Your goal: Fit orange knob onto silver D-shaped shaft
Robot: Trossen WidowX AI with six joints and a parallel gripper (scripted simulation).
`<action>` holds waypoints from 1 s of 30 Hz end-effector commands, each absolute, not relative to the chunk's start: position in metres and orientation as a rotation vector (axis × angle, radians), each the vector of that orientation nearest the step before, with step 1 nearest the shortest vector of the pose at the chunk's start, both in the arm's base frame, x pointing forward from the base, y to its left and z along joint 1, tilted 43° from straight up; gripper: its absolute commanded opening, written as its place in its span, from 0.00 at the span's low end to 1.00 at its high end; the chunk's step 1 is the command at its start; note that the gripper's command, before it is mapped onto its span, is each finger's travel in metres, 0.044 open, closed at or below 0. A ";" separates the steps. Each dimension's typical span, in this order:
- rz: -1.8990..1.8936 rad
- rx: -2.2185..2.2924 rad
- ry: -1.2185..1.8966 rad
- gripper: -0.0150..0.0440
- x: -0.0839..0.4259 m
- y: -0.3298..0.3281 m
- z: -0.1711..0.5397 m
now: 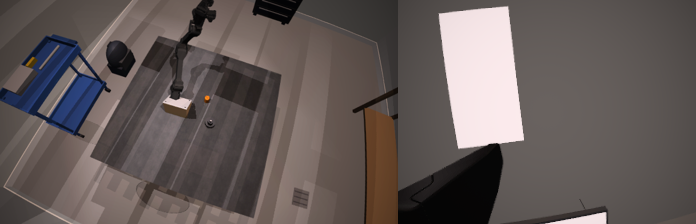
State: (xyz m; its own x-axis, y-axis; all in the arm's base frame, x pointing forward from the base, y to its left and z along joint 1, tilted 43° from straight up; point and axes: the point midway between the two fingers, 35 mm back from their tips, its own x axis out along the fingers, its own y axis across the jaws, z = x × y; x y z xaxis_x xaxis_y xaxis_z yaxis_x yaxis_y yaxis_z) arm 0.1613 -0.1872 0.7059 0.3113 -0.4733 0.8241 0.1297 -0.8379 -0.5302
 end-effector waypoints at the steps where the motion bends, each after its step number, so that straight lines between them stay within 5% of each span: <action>1: -1.285 -2.021 0.267 1.00 0.216 -0.207 0.665; 17: -0.329 -1.575 0.248 1.00 0.373 -0.184 0.468; 30: 0.355 -0.979 0.484 1.00 0.403 -0.087 0.283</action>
